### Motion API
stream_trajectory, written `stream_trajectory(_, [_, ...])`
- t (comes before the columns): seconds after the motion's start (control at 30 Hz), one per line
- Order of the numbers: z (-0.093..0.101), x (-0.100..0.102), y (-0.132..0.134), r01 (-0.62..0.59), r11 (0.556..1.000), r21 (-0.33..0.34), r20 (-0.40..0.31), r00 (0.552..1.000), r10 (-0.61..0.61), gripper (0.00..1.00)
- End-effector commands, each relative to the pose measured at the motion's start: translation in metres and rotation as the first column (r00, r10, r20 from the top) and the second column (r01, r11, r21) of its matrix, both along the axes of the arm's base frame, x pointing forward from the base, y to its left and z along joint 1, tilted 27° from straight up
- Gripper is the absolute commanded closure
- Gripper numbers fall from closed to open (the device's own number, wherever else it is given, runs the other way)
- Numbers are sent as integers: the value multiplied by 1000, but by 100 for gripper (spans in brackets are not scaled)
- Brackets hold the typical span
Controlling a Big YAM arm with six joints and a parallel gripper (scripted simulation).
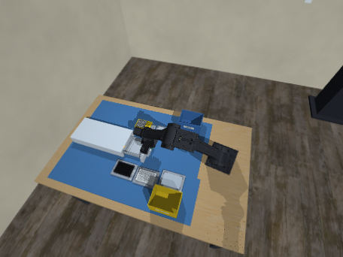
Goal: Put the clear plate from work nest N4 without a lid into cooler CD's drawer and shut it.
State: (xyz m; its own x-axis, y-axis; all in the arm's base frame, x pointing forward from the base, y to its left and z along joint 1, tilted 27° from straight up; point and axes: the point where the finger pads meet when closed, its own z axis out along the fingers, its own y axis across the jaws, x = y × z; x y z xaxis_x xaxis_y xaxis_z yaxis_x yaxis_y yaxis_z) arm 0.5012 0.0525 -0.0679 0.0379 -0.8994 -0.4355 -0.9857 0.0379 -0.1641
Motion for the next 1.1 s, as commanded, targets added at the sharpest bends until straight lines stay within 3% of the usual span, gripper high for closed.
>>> stream_trajectory(0.0, [-35,-41,22,-45,999,11,-116,992,46,70])
stream_trajectory(0.63, [-14,-42,12,-53,999,12,-111,992,54,70])
stream_trajectory(0.73, [-1,-38,11,-53,999,11,-89,995,54,70])
stream_trajectory(0.83, [-5,-40,6,-46,999,9,-101,994,46,70])
stream_trajectory(0.9, [10,-34,-2,-31,1000,6,-73,997,31,70])
stream_trajectory(1.07, [16,-33,-10,-20,1000,6,-72,997,21,70])
